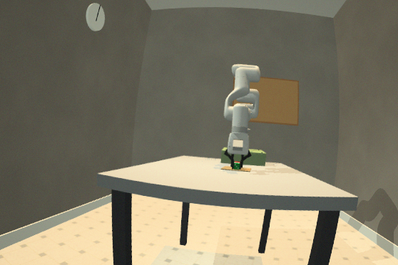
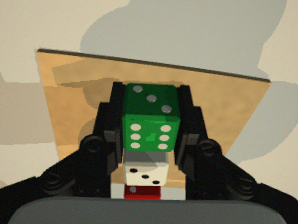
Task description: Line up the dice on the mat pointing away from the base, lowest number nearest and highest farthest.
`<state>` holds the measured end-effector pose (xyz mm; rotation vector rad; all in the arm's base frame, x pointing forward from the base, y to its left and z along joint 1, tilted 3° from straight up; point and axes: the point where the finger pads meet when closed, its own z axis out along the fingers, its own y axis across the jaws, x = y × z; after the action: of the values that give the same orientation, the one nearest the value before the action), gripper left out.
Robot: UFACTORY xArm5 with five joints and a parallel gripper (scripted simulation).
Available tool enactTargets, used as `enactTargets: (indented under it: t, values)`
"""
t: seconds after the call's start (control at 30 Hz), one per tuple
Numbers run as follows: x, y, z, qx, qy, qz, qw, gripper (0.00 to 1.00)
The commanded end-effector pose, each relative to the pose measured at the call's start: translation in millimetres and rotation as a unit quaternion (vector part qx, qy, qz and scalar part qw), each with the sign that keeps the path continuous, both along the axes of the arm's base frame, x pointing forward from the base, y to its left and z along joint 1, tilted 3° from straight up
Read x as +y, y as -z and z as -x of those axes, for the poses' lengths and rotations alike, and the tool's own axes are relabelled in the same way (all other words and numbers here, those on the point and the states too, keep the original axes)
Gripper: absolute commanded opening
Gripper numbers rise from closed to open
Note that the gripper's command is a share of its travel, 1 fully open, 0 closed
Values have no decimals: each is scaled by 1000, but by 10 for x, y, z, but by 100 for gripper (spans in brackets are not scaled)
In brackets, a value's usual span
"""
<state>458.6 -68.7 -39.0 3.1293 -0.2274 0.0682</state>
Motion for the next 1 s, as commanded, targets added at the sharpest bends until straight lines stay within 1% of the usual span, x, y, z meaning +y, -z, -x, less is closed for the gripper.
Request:
enactTargets:
  t: [0.0, 0.07, 0.1, 0.17, 0.2, 0.27, 0.3, 0.73, 0.87, 0.97]
  values:
    - [-2, -12, -14, -2, 0, 0, 1000, 35]
    - [-2, -12, -14, -2, 0, 0, 1000, 35]
    - [-2, -12, -14, -2, 0, 0, 1000, 39]
    - [-2, -12, -14, -2, 0, 0, 1000, 39]
    - [-2, -12, -14, -2, 0, 0, 1000, 43]
    - [-2, -12, -14, -2, 0, 0, 1000, 43]
    - [-2, -12, -14, -2, 0, 0, 1000, 47]
    - [-2, -19, -13, -2, 0, 0, 1000, 47]
    - [-3, -85, -10, -2, 0, 0, 1000, 47]
    - [-2, -189, -5, -2, 0, 0, 1000, 47]
